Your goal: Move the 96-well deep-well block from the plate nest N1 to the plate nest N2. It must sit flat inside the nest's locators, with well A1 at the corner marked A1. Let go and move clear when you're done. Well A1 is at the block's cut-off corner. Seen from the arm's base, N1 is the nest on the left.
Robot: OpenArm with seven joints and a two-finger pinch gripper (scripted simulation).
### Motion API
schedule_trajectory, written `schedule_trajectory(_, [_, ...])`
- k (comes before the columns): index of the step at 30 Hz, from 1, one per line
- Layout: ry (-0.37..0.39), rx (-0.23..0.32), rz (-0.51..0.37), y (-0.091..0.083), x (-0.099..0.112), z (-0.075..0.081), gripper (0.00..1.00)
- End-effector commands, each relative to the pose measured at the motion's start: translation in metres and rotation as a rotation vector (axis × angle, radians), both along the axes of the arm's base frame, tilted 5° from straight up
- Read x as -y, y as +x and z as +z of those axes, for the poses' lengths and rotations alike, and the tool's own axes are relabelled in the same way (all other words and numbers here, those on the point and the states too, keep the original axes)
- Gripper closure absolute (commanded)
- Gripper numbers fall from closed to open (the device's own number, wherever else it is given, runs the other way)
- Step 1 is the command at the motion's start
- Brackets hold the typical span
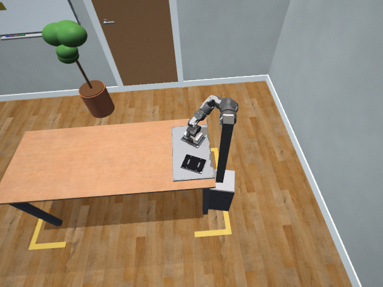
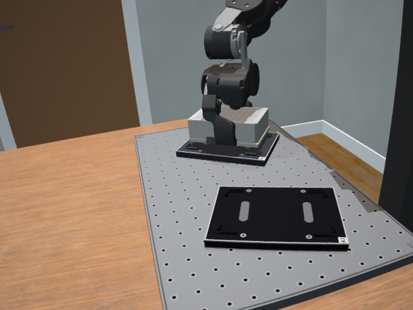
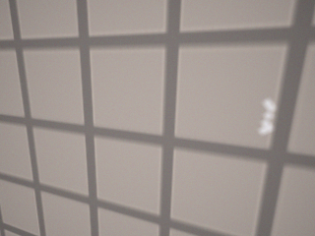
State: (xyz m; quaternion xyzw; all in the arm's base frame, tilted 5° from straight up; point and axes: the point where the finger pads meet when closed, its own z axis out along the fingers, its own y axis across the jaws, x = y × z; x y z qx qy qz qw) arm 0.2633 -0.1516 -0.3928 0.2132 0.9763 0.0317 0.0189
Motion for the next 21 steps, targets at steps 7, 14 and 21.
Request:
schedule_trajectory(7, [0.004,0.01,-0.001,0.0049,-0.0014,0.0041,1.0])
schedule_trajectory(14, [0.004,0.01,-0.001,0.0049,-0.0014,0.0041,1.0])
schedule_trajectory(21, [0.007,0.003,0.005,0.0023,-0.0018,-0.001,1.0])
